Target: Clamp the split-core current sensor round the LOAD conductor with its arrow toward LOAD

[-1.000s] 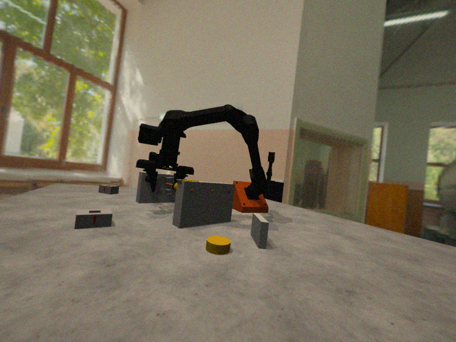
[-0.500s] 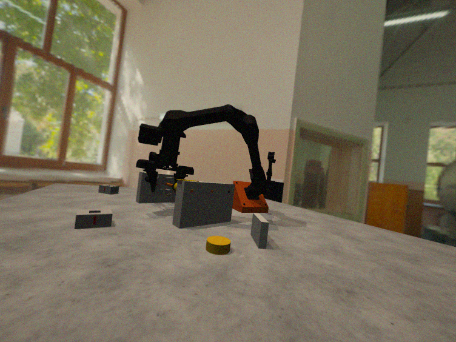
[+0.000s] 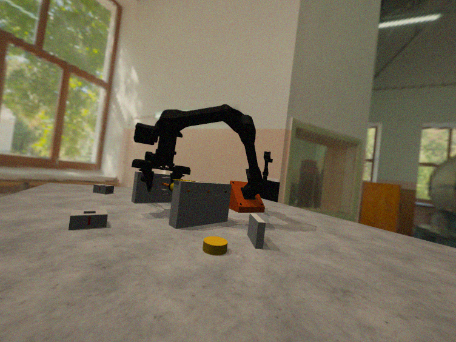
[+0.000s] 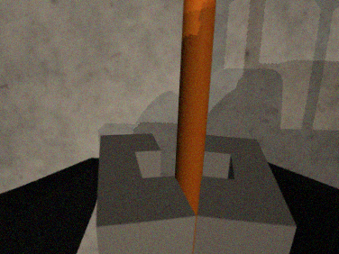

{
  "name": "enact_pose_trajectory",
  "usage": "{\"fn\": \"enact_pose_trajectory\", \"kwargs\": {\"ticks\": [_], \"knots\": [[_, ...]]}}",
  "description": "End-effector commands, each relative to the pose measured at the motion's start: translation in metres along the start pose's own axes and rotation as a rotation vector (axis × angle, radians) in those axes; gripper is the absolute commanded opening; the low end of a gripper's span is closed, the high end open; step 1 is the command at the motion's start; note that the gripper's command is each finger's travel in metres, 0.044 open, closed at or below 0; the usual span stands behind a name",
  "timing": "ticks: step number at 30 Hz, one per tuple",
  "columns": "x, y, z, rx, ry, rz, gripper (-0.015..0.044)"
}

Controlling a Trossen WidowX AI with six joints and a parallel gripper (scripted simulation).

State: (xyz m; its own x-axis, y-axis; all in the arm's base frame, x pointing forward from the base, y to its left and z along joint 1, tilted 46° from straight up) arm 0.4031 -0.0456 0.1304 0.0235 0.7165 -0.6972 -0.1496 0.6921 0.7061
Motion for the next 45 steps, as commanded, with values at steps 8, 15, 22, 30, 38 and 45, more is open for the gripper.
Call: {"fn": "enact_pose_trajectory", "kwargs": {"ticks": [8, 15, 22, 30, 38, 45], "knots": [[0.0, 0.0, 0.0, -0.001, 0.0, 0.0, 0.0], [-0.002, -0.001, -0.002, 0.002, -0.03, 0.003, 0.0], [-0.009, -0.003, -0.015, 0.006, -0.161, 0.024, 0.0], [-0.012, -0.004, -0.022, 0.005, -0.228, 0.039, 0.0], [-0.012, -0.004, -0.022, 0.005, -0.228, 0.039, 0.0], [-0.012, -0.004, -0.022, 0.005, -0.228, 0.039, 0.0]]}}
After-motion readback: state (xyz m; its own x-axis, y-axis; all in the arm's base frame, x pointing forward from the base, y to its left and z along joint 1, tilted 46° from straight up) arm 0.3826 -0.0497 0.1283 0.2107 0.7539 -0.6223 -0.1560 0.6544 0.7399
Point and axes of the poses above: the point midway between the two fingers, 35 mm back from their tips, its own x axis out along the fingers, its own z axis across the jaws, y = z × x, the point moved 10 cm from there along -x, back along the fingers, and after that the axes turned 9 degrees about x, right-handed, at the moved point
